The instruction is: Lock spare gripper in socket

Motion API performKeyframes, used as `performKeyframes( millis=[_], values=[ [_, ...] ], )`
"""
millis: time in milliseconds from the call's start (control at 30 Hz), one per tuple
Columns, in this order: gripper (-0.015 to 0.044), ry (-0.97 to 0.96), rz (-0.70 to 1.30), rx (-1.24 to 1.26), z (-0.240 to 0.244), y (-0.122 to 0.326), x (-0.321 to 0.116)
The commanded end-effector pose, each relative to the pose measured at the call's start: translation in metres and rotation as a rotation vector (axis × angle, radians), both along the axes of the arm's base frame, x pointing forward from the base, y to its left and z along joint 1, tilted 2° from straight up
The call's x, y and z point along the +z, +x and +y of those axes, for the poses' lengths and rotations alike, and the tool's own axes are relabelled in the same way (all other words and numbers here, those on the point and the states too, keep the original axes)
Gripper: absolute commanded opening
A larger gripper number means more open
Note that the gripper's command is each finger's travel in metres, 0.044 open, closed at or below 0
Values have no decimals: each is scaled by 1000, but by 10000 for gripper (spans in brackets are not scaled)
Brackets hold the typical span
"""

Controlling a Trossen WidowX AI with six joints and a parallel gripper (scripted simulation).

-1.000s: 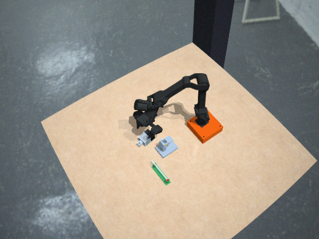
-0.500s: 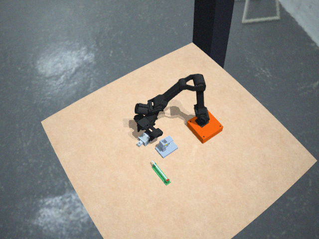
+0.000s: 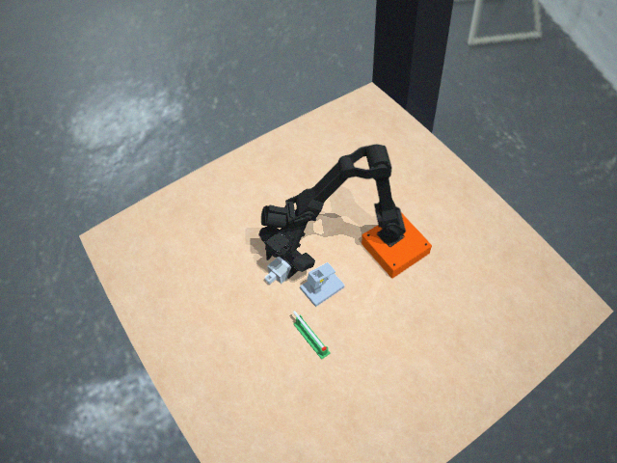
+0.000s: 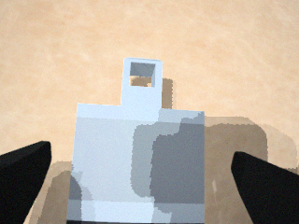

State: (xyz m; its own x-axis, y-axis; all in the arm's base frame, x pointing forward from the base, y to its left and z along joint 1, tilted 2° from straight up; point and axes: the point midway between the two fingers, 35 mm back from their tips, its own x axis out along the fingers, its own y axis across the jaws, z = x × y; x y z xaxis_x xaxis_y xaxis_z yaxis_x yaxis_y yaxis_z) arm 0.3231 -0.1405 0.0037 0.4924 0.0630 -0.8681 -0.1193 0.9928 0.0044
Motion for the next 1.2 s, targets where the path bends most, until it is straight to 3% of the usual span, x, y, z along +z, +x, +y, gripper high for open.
performKeyframes(
  millis=[0, 467, 700, 967, 1167],
  values=[
    [440, 6, 5, 5, 2, -2, -9],
    [440, 6, 6, 5, 3, -3, -24],
    [256, 6, 6, 5, 3, -3, -24],
    [203, 6, 6, 5, 2, -3, -24],
    [45, 6, 5, 5, 1, 0, -12]
  ],
)
